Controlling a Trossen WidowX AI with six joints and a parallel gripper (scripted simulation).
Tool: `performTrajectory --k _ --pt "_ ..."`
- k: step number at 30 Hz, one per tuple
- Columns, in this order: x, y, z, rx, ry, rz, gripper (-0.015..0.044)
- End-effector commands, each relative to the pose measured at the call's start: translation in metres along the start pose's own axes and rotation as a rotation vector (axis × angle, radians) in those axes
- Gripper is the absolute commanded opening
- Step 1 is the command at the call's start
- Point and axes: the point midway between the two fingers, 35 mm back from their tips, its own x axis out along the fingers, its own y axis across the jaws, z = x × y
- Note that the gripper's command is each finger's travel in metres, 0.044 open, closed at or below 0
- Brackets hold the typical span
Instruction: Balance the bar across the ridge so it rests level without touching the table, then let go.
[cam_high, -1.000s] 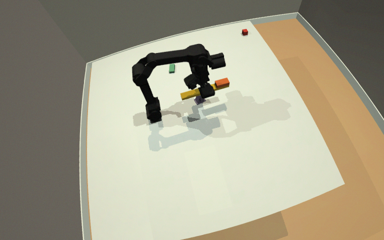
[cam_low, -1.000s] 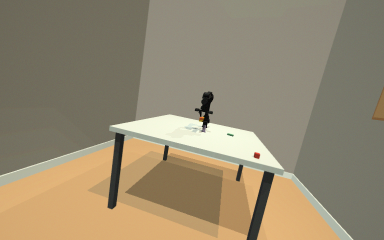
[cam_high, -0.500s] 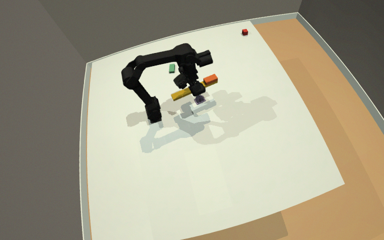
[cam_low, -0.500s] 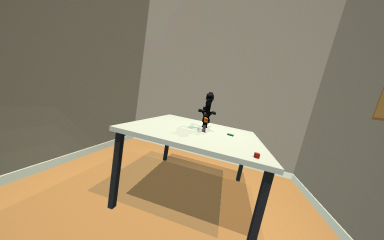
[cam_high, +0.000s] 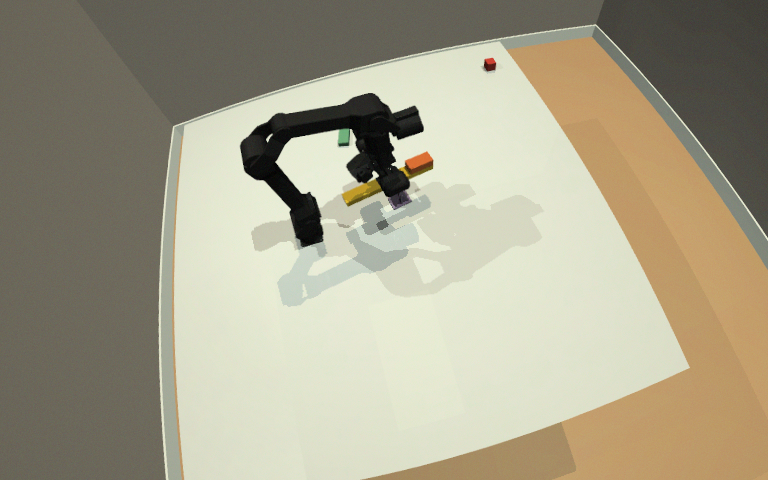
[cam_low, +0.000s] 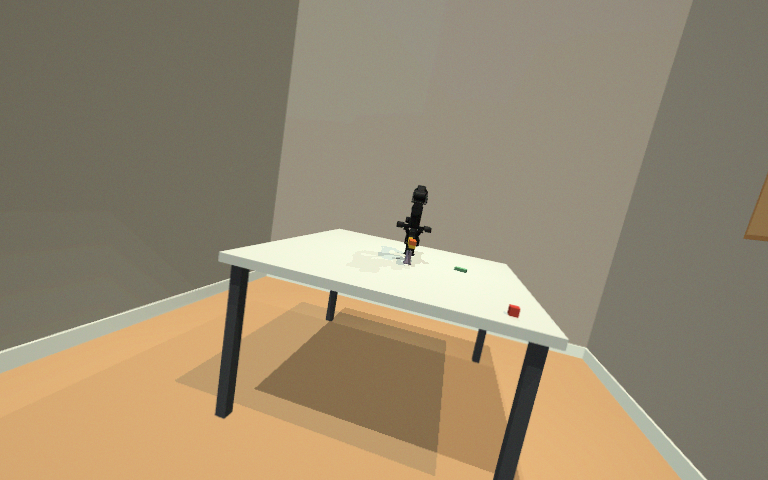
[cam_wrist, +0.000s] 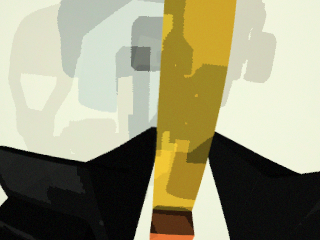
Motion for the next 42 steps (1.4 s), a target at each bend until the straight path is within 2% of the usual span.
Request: performTrajectory --k 1,14,42 --pt "0.007 0.0 0.0 -0.004 0.002 -0.004 0.0" --pt "0.027 0.001 0.0 -0.004 0.002 -0.004 0.0" --pt "0.027 0.001 0.0 -0.004 0.002 -0.004 0.0"
